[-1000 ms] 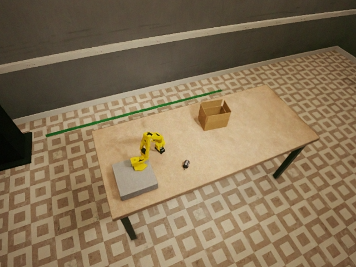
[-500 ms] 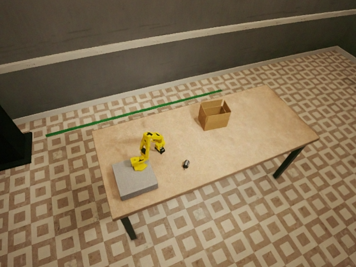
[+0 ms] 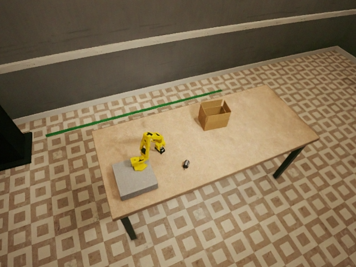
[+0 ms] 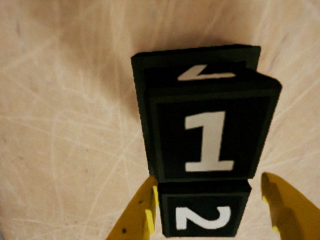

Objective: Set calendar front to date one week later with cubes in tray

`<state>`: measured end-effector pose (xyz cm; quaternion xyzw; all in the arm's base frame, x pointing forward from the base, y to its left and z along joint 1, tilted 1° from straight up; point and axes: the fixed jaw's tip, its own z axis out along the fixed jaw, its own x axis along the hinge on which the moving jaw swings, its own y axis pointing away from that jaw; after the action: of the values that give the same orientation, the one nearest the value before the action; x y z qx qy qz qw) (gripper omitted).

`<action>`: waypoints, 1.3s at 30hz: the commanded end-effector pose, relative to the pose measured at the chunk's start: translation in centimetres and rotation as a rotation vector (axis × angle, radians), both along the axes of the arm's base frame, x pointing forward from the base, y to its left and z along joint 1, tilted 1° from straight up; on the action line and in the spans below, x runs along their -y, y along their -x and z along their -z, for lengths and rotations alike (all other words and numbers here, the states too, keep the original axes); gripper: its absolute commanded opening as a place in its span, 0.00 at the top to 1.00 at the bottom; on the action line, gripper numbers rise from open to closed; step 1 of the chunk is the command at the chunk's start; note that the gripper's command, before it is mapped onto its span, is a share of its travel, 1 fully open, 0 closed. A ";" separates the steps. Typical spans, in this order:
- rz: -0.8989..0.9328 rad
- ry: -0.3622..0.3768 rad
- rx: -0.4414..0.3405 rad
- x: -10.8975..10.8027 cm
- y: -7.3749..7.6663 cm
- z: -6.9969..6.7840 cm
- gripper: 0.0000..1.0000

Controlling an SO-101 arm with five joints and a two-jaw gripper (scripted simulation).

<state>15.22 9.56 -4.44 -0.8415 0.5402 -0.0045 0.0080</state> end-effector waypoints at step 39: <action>-0.010 0.009 -0.017 0.1 0.4 -5.1 0.64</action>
<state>14.78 9.29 -0.44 -0.8415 0.5402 0.0021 -0.0060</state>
